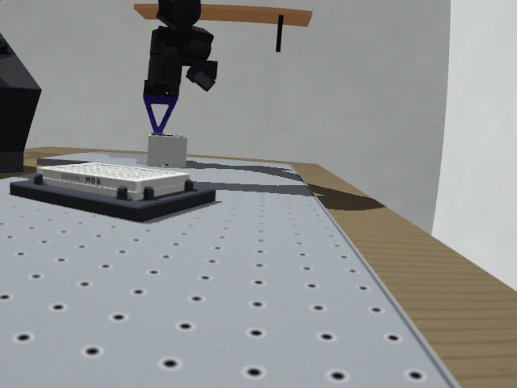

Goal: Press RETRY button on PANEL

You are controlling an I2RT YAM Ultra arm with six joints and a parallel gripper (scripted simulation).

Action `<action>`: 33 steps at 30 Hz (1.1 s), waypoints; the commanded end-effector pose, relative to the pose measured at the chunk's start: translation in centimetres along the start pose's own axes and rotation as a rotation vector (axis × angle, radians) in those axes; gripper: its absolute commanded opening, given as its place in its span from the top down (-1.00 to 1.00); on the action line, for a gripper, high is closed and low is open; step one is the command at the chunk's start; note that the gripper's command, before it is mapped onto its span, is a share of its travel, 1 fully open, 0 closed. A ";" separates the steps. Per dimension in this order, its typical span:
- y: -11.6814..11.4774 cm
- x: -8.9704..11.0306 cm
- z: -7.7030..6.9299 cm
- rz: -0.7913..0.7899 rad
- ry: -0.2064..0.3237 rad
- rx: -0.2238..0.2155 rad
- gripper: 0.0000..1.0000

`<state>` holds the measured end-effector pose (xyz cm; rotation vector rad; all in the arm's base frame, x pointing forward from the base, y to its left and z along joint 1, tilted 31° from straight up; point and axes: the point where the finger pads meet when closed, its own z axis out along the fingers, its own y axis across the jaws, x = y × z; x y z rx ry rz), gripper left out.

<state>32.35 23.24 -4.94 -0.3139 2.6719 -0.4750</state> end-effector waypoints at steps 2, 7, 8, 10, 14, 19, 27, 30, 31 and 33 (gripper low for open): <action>-0.2 0.4 1.1 -0.006 0.003 0.015 1.00; -0.3 0.6 1.4 -0.008 0.008 0.018 1.00; -0.3 0.7 1.4 -0.009 0.009 0.019 1.00; -0.3 0.7 1.5 -0.010 0.010 0.020 1.00; 0.0 -0.2 1.2 0.003 -0.008 0.008 1.00; 0.0 0.0 1.5 0.000 -0.004 0.010 1.00; -0.1 0.1 1.6 0.000 -0.002 0.011 1.00; -0.1 0.1 1.6 0.000 -0.002 0.011 1.00; -0.1 0.1 1.6 0.000 -0.002 0.011 1.00; -0.1 0.1 1.6 0.000 -0.002 0.011 1.00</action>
